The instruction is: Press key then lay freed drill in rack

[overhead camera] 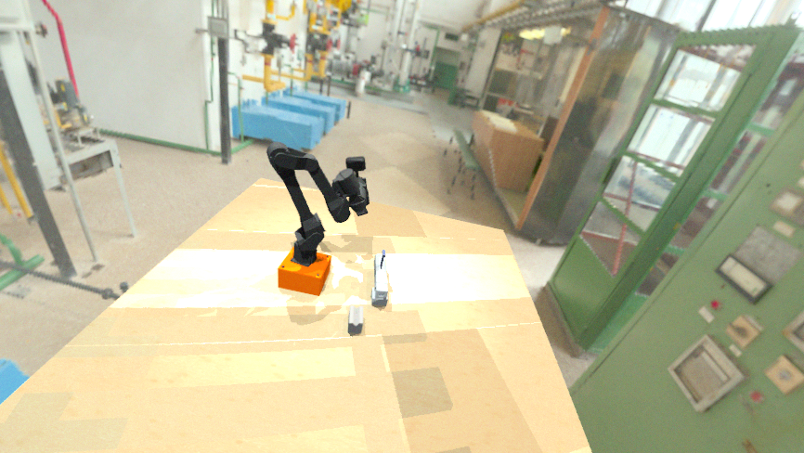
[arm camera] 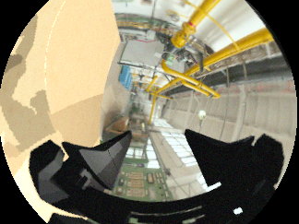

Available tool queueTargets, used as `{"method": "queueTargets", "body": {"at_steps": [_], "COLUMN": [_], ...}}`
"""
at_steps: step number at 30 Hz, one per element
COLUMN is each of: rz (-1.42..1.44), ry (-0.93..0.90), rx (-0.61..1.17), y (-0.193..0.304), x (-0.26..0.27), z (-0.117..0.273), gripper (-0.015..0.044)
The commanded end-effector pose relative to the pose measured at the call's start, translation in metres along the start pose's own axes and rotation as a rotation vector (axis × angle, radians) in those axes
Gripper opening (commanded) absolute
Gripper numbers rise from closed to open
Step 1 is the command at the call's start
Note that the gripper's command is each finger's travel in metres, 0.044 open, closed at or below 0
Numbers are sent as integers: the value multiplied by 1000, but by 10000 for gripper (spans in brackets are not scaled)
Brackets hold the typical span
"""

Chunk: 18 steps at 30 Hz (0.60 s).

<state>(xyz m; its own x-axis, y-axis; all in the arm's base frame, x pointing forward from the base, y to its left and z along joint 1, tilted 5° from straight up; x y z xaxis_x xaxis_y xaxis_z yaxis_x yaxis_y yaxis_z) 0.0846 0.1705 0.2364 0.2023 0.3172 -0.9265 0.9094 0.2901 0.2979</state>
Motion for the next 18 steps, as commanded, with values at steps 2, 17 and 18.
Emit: {"method": "queueTargets", "body": {"at_steps": [2, 17, 18], "rz": [0, -746, -840], "ry": [0, -125, -137], "rx": [0, 464, 533], "y": [0, 86, 95], "x": [0, 34, 39], "z": [0, 9, 13], "gripper": [348, 0, 0]}}
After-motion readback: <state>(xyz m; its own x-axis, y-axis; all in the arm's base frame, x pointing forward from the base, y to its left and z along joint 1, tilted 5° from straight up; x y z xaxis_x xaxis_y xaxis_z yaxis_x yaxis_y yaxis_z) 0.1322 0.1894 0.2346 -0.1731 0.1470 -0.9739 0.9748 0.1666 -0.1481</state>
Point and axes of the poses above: the point midway between the two fingers, 35 mm back from their tips, its own z axis back along the fingers, its own x axis across the jaws, y = z × x, the point moved 7 cm from there along z, back along the fingers, and after that the axes turned 1 degree about z, right-handed, at the moved point
